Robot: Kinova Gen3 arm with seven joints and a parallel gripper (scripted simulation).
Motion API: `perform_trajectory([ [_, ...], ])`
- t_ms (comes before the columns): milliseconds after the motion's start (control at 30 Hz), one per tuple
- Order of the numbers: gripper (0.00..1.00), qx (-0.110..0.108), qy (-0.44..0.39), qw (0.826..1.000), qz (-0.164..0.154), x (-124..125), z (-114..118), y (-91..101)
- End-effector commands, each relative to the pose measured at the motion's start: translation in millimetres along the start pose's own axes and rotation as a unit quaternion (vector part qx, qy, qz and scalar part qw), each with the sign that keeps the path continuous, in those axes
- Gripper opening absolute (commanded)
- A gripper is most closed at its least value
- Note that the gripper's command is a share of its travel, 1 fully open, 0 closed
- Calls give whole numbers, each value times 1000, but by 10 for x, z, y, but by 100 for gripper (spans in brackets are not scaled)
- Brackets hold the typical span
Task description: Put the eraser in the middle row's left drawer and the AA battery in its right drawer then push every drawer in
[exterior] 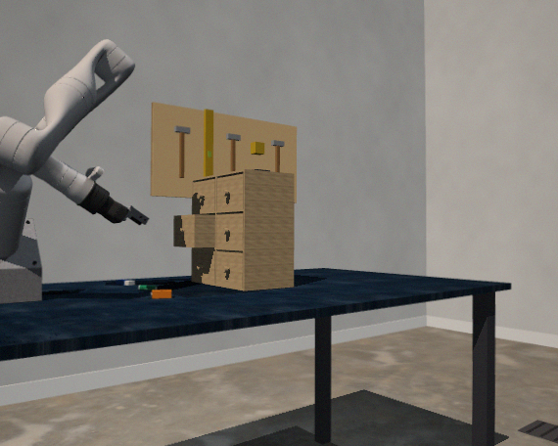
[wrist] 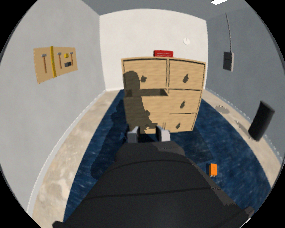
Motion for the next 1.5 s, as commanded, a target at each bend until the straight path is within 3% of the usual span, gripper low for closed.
perform_trajectory([
  [0, 67, -1, -12, 1000, -3, 85, -9, 12],
  [600, 67, -16, -12, 998, -63, 216, -41, 121],
  [1467, 67, -47, -11, 981, -186, 476, -105, 310],
])
Point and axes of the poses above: the point where the finger pads meet when closed, its own y axis back along the fingers, its own z axis across the jaws, x = y × z, the point moved 7 cm from there along y, back along the fingers, and after that the axes turned 15 degrees about -y, right-handed, at the moved point
